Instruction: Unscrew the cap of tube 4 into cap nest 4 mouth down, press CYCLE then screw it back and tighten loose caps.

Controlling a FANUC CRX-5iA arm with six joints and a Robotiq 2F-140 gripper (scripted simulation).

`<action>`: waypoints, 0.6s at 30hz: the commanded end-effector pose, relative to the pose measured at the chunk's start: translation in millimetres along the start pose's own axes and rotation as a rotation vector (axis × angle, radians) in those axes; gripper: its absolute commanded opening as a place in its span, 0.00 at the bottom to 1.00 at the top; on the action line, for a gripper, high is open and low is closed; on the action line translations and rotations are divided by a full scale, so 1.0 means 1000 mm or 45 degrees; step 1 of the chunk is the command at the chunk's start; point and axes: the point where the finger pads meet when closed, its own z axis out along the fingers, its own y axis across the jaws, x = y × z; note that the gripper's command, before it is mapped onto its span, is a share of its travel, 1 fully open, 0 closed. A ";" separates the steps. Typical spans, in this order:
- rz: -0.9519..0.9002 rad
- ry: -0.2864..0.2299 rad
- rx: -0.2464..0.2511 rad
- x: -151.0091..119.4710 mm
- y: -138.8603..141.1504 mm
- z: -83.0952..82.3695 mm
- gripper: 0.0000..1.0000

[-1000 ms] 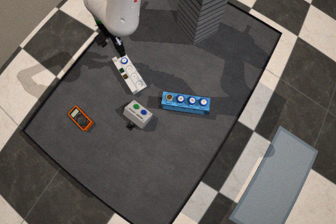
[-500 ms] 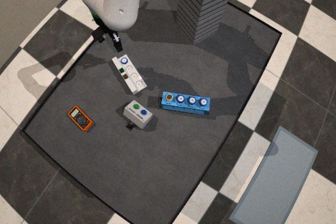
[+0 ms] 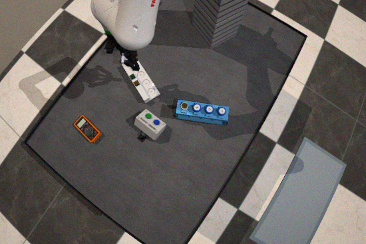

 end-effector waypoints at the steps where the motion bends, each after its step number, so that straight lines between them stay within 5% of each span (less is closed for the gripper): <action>1: 0.344 0.068 -0.056 -0.013 -0.021 0.006 0.10; 6: 0.578 0.077 -0.055 -0.022 -0.036 0.010 0.10; 18: 0.578 0.077 -0.055 -0.073 -0.111 0.033 0.10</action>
